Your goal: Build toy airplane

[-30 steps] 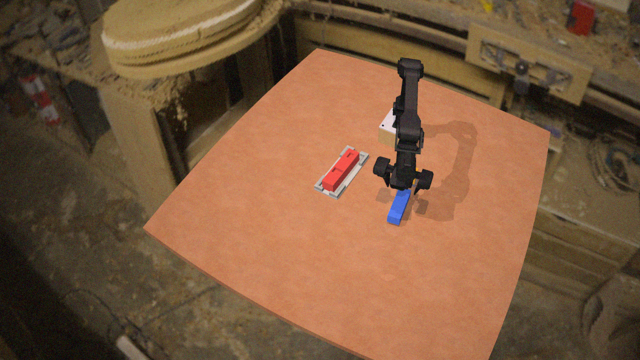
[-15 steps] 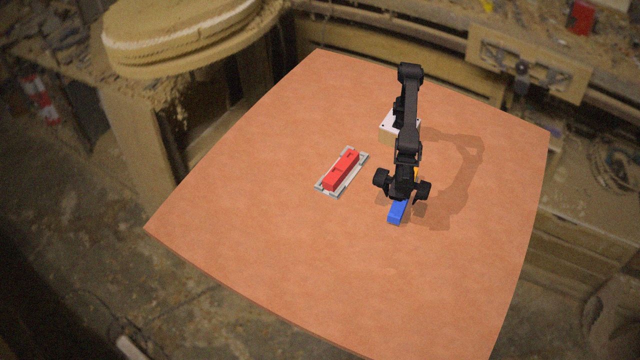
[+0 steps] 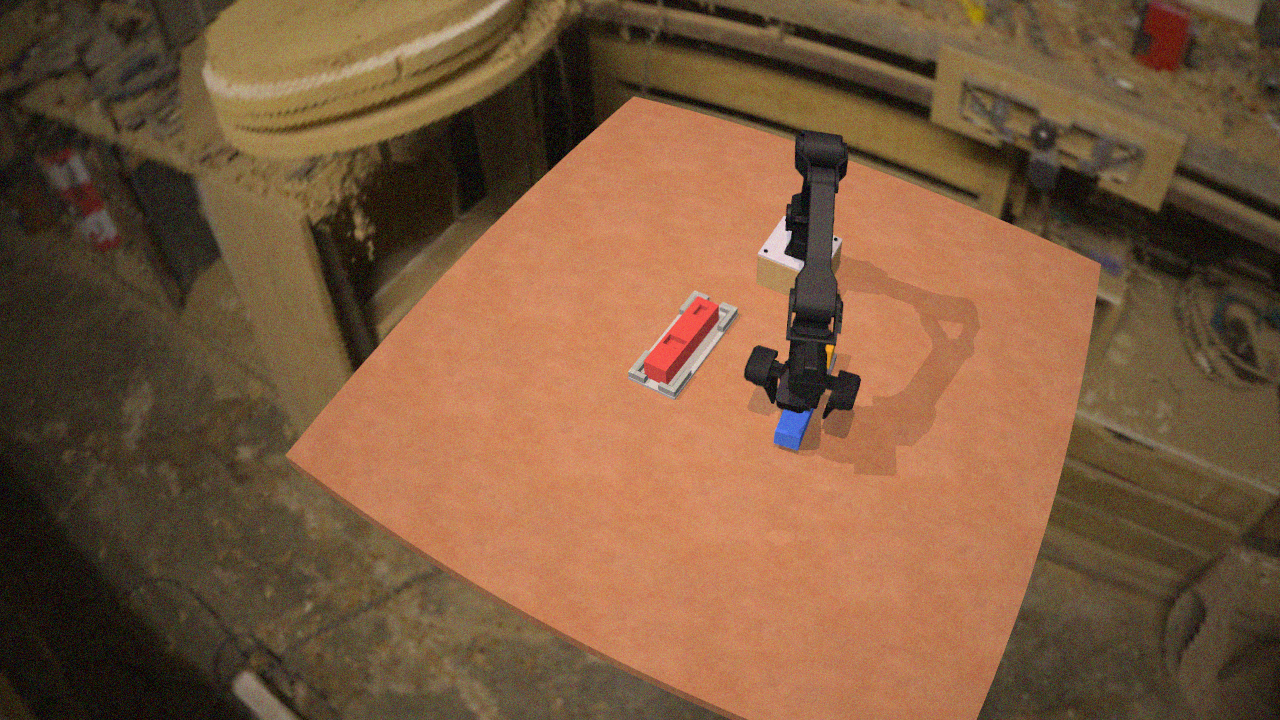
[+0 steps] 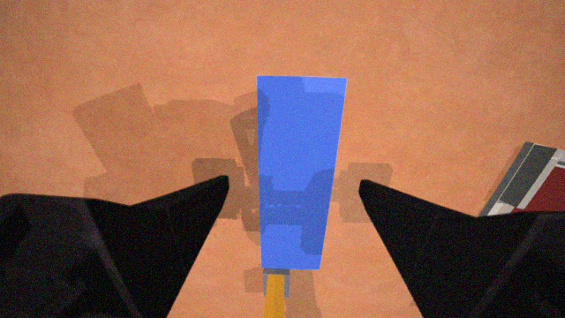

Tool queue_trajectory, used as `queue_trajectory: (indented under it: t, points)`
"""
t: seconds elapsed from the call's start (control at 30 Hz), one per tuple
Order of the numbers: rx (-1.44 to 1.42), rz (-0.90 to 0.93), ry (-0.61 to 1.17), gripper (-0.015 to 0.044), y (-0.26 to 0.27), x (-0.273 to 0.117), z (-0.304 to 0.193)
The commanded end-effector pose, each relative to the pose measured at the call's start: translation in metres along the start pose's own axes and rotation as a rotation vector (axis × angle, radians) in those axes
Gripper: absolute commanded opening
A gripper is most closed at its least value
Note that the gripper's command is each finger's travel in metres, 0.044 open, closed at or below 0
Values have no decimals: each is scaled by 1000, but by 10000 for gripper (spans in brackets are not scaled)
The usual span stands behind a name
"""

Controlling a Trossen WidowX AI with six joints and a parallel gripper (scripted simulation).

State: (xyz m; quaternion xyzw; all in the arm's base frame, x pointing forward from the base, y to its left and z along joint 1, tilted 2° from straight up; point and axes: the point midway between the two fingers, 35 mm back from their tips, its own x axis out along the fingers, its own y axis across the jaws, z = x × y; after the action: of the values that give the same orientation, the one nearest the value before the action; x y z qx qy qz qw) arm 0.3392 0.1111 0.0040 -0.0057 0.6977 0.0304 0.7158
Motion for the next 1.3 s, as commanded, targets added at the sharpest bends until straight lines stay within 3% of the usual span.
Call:
queue_trajectory:
  t: [0.0, 0.27, 0.57, 0.8, 1.0, 1.27]
  points:
    - [5, 0, 1, 440, 0, 6, -1]
    - [5, 0, 1, 440, 0, 17, -1]
    - [5, 0, 1, 204, 0, 17, -1]
    - [5, 0, 1, 157, 0, 17, -1]
    - [7, 1, 2, 0, -1, 11, -1]
    - [9, 2, 3, 0, -1, -10, 2]
